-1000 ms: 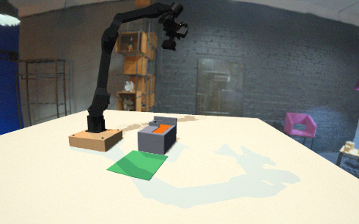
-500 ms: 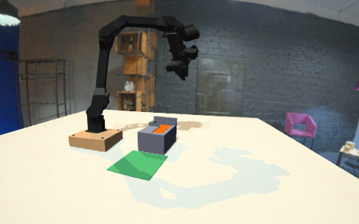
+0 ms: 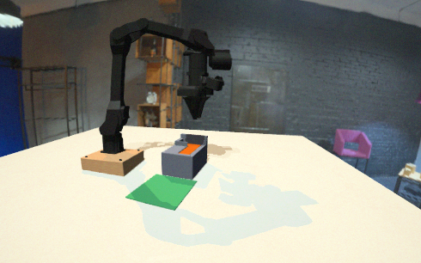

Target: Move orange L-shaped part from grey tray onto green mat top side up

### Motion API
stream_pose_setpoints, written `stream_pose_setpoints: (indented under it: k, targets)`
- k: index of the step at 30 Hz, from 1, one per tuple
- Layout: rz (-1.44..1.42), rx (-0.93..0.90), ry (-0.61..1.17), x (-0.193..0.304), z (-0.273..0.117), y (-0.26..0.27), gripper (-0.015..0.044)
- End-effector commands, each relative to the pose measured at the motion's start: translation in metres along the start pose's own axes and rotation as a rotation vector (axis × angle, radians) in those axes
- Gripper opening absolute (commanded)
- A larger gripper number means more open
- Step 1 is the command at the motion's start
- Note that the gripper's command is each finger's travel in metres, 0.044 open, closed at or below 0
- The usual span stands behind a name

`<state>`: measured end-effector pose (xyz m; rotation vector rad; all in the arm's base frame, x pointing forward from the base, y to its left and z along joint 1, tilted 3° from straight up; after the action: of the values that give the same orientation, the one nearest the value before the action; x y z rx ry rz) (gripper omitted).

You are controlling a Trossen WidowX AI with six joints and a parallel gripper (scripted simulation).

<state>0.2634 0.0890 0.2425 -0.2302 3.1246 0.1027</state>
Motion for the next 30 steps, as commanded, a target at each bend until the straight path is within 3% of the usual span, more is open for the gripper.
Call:
stream_pose_setpoints:
  k: [1,5,30]
  targets:
    - [-0.006,0.011,0.019,0.001,0.025,-0.001,0.018]
    - [-0.006,0.011,0.02,0.004,0.067,-0.002,0.018]
    - [-0.006,0.011,0.02,0.005,0.1,-0.003,0.018]
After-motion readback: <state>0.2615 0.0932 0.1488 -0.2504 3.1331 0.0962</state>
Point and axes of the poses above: the point midway between the two fingers, 35 mm back from their tips, its own z axis out along the fingers, its own y axis across the jaws, x = y × z, the point moved 10 cm from there along -z, back along the fingers, and after that the axes turned 12 degrees about -z, right-handed, at the moved point
